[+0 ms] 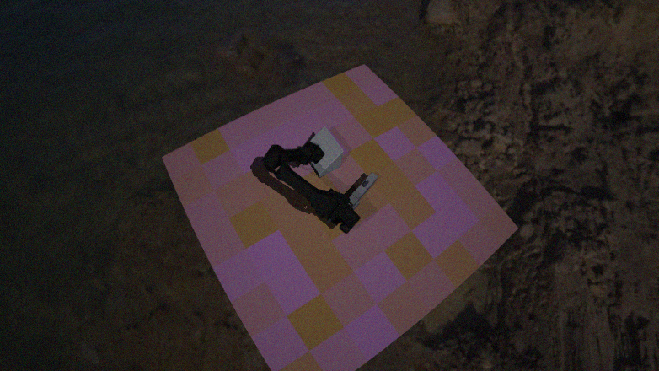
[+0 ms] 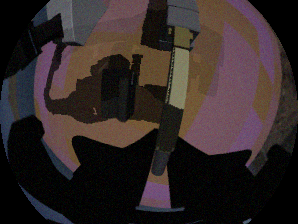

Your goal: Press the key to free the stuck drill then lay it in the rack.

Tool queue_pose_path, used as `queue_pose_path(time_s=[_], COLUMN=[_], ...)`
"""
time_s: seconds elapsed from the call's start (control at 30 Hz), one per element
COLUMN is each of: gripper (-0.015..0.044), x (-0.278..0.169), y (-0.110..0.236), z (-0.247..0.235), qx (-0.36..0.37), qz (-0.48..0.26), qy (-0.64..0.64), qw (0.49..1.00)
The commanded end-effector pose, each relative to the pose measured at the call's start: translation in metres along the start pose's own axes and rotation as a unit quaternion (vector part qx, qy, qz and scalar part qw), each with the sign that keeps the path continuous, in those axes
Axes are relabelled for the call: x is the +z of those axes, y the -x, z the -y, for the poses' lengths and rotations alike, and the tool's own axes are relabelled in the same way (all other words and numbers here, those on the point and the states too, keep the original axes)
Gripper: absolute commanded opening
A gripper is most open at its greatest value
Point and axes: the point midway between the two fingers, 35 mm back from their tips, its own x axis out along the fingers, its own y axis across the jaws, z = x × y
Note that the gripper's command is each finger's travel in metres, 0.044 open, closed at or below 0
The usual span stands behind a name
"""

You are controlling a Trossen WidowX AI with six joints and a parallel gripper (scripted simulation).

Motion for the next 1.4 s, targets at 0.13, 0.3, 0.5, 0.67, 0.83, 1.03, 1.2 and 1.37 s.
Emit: queue_pose_path(time_s=[0.13, 0.3, 0.5, 0.67, 0.83, 1.03, 1.2, 1.37], gripper=[0.0, 0.0, 0.0, 0.0, 0.0, 0.0, 0.0, 0.0], x=[-0.001, -0.001, -0.001, -0.001, -0.001, -0.002, -0.004, -0.007], y=[0.003, 0.004, 0.004, 0.005, 0.005, 0.005, 0.004, 0.005], z=[0.002, 0.003, 0.003, 0.004, 0.004, 0.001, -0.008, -0.016], qx=[-0.003, -0.003, -0.003, -0.003, -0.003, -0.003, -0.003, -0.003], qz=[0.001, 0.001, 0.001, 0.001, 0.001, 0.001, 0.001, 0.001], qy=[-0.002, -0.002, -0.002, -0.002, -0.002, -0.002, -0.002, -0.002], qw=[1.0, 1.0, 1.0, 1.0, 1.0, 1.0, 1.0, 1.0])
